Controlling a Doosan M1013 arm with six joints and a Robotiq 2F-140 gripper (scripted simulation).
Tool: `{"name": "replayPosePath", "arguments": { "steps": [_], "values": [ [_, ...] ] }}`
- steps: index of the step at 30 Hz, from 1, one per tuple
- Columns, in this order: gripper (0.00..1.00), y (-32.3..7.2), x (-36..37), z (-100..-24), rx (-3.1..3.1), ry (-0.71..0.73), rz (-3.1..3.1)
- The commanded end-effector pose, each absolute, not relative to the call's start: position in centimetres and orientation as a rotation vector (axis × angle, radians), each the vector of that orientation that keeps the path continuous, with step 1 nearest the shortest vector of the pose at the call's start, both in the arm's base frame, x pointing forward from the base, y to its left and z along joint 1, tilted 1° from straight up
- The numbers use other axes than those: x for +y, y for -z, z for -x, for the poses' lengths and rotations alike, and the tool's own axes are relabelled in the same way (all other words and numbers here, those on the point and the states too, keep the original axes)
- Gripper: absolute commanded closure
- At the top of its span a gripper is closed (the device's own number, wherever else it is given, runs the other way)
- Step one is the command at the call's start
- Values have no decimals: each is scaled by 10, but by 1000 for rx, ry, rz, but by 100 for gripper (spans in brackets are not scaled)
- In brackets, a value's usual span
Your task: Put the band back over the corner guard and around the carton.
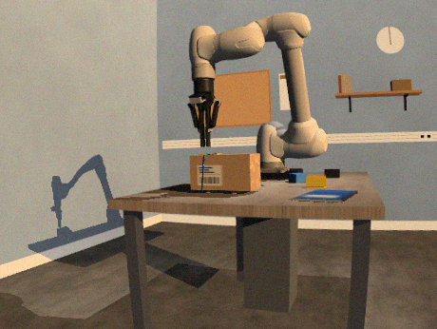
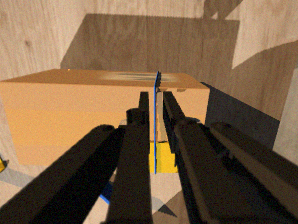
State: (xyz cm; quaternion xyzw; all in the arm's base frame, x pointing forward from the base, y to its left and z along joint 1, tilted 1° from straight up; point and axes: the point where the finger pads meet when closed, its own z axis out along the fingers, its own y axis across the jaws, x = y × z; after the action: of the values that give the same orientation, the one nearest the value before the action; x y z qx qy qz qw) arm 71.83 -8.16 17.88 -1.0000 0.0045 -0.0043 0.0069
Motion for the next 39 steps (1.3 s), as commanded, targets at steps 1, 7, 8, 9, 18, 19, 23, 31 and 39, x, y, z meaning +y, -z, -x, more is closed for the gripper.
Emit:
{"name": "replayPosePath", "arguments": {
  "steps": [1, 7, 8, 9, 18, 19, 23, 31, 39],
  "values": [
    [82, -180, -82, -719, 14, 15, 3127],
    [82, -180, -82, -719, 14, 15, 3127],
    [82, -180, -82, -719, 14, 15, 3127],
    [82, -179, -82, -719, 14, 15, 3127],
    [82, -178, -82, -719, 14, 15, 3127],
    [82, -178, -82, -719, 14, 15, 3127],
    [82, -177, -82, -719, 14, 15, 3127],
    [82, -173, -81, -719, 14, 15, 3127],
    [82, -168, -81, -719, 14, 15, 3127]
  ]
}}
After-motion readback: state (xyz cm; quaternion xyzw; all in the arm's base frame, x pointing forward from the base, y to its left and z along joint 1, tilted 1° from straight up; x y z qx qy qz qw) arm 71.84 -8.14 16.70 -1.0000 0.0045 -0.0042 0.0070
